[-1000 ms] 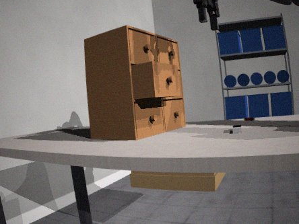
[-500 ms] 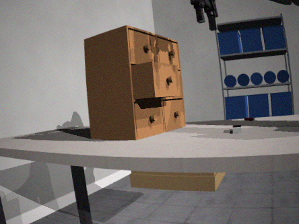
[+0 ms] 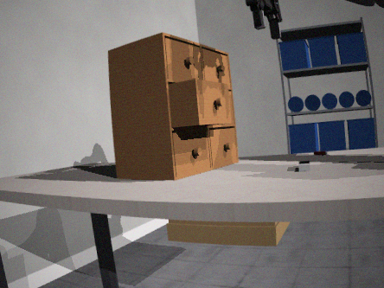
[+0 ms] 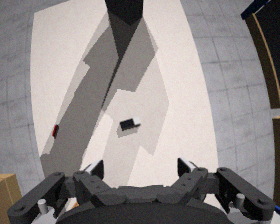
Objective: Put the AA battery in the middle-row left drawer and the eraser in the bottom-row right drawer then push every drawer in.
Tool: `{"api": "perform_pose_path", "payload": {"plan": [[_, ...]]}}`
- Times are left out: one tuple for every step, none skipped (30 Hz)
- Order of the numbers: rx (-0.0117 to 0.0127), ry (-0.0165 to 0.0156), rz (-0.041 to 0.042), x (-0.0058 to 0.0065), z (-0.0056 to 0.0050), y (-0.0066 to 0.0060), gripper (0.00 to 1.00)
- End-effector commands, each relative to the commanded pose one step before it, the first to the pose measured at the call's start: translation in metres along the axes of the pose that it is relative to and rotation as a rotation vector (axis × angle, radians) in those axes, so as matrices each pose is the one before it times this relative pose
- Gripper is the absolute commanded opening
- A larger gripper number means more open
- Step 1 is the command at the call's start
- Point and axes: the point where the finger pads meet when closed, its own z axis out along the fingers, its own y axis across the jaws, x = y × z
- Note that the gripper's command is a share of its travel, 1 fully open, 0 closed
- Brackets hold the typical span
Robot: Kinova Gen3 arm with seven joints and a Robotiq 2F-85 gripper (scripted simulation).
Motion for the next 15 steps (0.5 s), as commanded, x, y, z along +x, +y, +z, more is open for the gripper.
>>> {"api": "perform_pose_path", "payload": {"plan": [[0.00027,0.00049,-0.016,0.01742,0.00164,0.00739,1.0],[0.001,0.00068,-0.00007,0.00911,0.0013,0.00313,1.0],[0.0014,0.00049,-0.00005,0.00991,0.00145,0.00303,1.0],[0.00178,0.00022,-0.00002,0.01015,0.00153,0.0027,1.0],[0.00205,-0.00008,0.00002,0.00982,0.00152,0.00222,1.0],[0.00215,-0.00034,0.00006,0.00895,0.00143,0.00169,1.0],[0.00204,-0.0005,0.00009,0.00764,0.00126,0.00119,1.0],[0.00174,-0.00054,0.00009,0.006,0.00101,0.00077,1.0],[0.0013,-0.00046,0.00008,0.00422,0.00072,0.00046,1.0],[0.00079,-0.0003,0.00005,0.00248,0.00043,0.00023,1.0],[0.00034,-0.00013,0.00002,0.00104,0.00018,0.00009,1.0],[0.0,0.0,0.0,0.0,0.0,0.0,1.0],[0.0,0.0,0.0,0.0,0.0,0.0,1.0],[0.00005,-0.00002,0.0,0.00017,0.00003,0.00001,1.0],[0.0,-0.00001,0.0,0.0,0.0,0.0,1.0]]}}
